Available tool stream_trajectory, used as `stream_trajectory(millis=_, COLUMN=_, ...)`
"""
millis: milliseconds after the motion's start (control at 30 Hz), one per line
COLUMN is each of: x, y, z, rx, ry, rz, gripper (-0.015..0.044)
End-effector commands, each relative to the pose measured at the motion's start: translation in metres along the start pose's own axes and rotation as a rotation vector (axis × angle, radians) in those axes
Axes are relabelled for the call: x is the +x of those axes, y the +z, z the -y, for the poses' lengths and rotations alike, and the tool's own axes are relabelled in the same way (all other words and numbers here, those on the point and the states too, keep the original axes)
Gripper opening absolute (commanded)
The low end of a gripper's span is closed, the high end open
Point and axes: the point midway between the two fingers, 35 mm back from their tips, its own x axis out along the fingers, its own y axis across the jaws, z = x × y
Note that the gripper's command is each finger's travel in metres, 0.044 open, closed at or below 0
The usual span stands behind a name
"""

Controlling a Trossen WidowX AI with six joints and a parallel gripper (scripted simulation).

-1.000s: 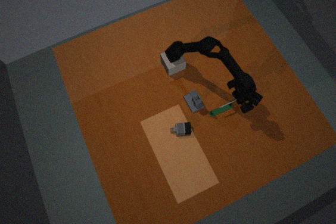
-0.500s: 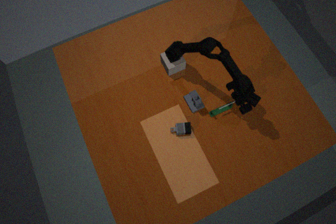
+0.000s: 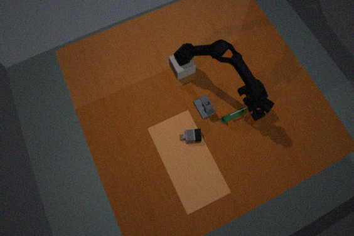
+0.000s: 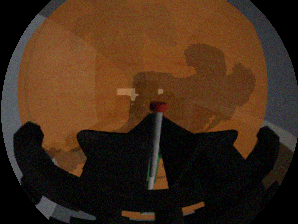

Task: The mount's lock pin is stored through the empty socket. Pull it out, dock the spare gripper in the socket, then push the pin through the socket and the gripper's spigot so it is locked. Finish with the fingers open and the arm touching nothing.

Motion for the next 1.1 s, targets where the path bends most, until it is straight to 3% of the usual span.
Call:
stream_trajectory(millis=0, x=0.001, y=0.0, z=0.0, rx=0.004, ry=0.0, rz=-0.001, gripper=0.0)
stream_trajectory(millis=300, x=0.001, y=0.0, z=0.0, rx=0.004, ry=0.0, rz=-0.001, gripper=0.0)
stream_trajectory(millis=567, x=0.0, y=0.0, z=0.0, rx=0.0, ry=0.0, rz=0.0, gripper=0.02)
stream_trajectory(millis=1067, x=-0.022, y=0.002, z=-0.005, rx=0.005, ry=0.023, rz=-0.012, gripper=0.02)
